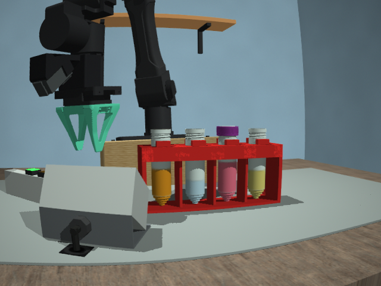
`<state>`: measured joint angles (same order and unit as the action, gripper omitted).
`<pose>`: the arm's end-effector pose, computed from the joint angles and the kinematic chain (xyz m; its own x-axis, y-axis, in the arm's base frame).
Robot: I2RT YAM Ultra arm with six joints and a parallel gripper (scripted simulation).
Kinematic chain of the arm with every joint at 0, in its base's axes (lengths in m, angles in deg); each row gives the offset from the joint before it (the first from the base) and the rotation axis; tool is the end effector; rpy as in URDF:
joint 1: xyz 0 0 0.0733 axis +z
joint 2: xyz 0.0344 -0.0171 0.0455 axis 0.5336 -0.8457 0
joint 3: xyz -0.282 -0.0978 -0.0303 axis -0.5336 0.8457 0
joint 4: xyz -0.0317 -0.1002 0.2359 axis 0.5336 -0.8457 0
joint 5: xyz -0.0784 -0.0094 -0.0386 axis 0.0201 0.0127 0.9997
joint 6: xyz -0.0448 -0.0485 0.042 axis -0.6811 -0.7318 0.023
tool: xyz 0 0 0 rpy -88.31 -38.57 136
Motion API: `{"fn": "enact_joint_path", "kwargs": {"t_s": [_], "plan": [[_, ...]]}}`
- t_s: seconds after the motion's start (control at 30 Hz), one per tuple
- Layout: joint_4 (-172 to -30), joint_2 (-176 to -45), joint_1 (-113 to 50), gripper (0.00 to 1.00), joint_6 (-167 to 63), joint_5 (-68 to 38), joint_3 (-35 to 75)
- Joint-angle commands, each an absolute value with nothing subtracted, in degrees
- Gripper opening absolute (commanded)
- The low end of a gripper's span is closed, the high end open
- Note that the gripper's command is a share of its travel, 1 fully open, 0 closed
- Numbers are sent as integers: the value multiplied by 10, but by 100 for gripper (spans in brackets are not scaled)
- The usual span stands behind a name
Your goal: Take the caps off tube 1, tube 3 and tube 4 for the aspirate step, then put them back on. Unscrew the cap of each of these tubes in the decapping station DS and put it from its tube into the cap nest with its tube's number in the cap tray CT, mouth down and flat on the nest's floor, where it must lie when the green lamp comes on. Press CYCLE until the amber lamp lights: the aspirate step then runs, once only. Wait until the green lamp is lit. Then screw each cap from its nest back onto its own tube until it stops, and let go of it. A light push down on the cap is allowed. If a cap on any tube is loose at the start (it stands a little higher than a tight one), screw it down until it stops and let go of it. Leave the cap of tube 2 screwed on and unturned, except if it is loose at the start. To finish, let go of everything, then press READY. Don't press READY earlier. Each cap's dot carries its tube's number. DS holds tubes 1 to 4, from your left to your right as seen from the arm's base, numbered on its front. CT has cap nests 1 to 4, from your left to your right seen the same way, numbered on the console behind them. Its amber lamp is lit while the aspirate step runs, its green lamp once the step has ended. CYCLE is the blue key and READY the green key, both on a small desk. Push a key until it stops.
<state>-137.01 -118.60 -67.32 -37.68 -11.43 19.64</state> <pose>0.2713 -0.1940 0.1297 -0.6503 0.7534 0.0975 0.7488 0.6573 -0.0847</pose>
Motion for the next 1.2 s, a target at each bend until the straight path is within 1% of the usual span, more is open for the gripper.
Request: {"fn": "enact_joint_path", "kwargs": {"t_s": [0.0,0.1,0.4,1.17], "plan": [[-1314,-1191,-674,47,-380,-113,209],[-1303,-1196,-675,47,-380,-113,214],[-1210,-1254,-679,47,-385,-113,248],[-1197,-1262,-681,47,-387,-113,254]]}}
